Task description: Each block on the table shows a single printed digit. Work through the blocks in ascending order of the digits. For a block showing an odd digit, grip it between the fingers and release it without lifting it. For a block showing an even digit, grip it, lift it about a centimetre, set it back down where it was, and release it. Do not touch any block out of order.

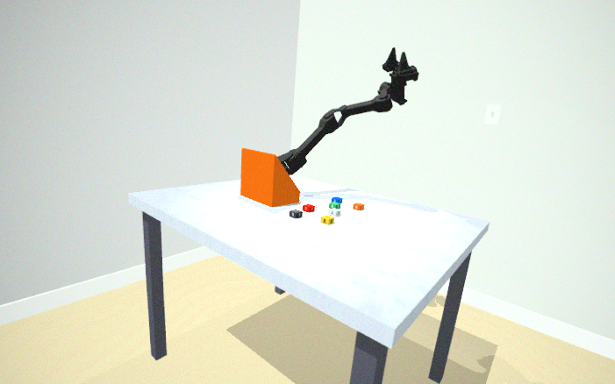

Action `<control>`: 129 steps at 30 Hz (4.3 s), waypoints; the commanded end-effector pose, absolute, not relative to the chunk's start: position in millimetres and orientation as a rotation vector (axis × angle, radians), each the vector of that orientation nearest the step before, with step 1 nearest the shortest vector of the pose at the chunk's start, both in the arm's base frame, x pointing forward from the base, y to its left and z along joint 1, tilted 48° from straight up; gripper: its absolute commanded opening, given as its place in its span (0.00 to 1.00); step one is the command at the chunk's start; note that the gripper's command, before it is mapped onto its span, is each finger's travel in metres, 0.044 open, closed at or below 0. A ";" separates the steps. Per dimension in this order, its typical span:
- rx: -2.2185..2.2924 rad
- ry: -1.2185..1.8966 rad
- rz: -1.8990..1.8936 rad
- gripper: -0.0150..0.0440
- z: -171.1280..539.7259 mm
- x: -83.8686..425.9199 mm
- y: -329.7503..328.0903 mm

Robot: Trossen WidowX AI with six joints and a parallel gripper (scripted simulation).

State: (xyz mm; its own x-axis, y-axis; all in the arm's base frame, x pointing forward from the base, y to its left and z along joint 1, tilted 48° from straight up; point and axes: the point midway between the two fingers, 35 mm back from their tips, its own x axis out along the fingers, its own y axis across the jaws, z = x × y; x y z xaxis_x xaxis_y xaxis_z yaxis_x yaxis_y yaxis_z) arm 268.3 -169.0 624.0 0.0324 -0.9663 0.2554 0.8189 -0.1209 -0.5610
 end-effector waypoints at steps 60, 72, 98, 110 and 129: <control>0.626 1.378 0.619 0.93 -13.4 240.6 -154.7; 0.626 1.378 0.619 0.93 -13.4 240.6 -154.7; 0.632 1.379 0.623 0.93 44.1 230.9 -98.1; 0.631 1.380 0.620 0.93 53.2 235.7 -91.2; 0.637 1.377 0.628 0.93 129.1 255.5 -21.4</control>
